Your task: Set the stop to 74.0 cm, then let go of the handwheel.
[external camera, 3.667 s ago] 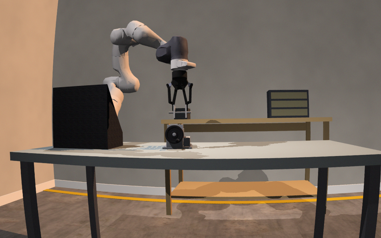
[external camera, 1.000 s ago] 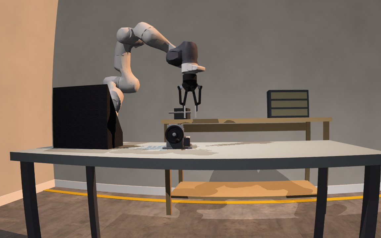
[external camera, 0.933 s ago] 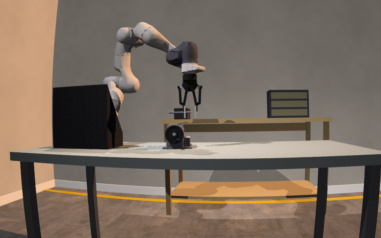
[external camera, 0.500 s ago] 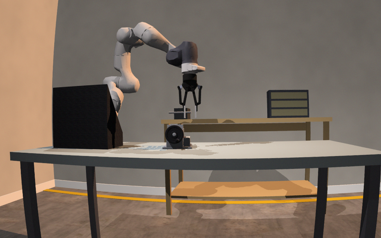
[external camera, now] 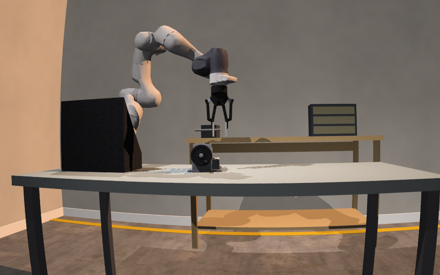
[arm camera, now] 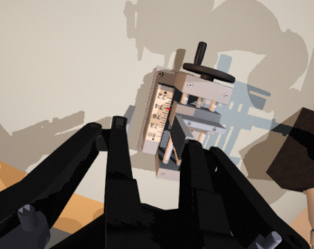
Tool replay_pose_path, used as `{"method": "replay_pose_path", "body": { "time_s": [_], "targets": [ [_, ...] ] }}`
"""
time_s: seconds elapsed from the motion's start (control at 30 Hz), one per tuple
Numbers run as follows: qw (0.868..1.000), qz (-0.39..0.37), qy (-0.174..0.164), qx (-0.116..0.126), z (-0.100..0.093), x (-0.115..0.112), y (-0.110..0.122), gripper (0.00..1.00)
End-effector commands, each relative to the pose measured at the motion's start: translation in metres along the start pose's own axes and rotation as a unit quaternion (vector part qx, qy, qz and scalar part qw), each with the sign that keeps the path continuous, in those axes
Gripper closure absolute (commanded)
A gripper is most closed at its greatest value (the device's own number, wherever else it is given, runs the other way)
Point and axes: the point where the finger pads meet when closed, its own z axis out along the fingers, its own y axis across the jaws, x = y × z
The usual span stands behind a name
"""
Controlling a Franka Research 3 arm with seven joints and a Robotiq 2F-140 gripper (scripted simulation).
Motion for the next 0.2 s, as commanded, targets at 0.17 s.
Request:
{"method": "replay_pose_path", "body": {
  "time_s": [0.17],
  "targets": [
    [1.0, 0.004, 0.0, 0.001, 0.0011, -0.0003, -0.0003, 0.67]
  ]
}}
